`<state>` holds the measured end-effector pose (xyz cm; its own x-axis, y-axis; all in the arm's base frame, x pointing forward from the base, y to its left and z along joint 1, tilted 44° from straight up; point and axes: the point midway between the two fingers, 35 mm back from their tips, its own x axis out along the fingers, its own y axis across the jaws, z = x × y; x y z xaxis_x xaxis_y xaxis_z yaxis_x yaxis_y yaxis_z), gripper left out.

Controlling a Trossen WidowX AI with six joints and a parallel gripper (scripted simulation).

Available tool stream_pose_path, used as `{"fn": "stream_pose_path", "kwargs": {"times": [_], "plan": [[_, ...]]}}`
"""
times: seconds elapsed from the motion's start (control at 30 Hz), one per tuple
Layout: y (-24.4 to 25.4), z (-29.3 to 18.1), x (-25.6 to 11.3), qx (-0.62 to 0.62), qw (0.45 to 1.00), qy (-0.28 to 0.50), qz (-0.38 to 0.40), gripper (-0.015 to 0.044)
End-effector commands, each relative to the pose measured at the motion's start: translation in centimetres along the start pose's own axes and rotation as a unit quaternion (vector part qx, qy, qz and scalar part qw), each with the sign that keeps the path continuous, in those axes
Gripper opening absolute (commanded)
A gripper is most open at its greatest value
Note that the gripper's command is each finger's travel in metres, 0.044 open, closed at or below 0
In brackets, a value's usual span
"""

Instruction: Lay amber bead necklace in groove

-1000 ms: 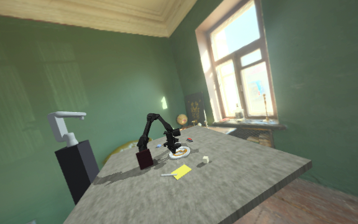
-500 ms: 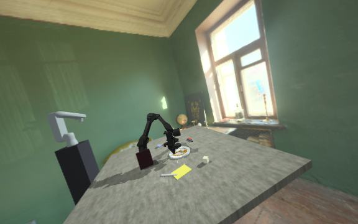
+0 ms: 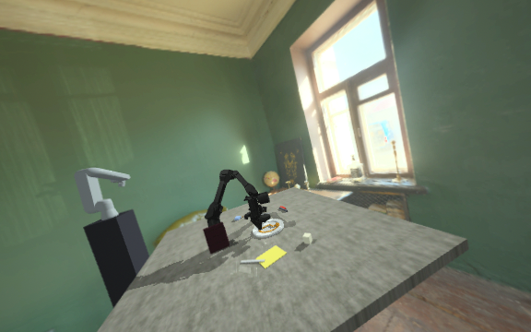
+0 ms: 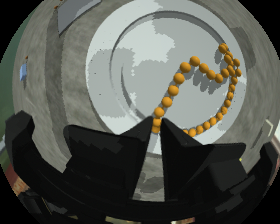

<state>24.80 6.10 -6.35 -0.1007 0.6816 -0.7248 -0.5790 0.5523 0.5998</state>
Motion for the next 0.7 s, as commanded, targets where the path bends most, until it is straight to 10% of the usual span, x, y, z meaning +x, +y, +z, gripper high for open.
{"fn": "stream_pose_path", "kwargs": {"times": [0.0, 0.67], "plan": [[0.0, 0.03, -0.04, -0.001, 1.0, 0.0, 0.0, 0.0], [0.99, -0.74, -0.57, 0.004, 1.0, -0.001, 0.003, 0.0]]}}
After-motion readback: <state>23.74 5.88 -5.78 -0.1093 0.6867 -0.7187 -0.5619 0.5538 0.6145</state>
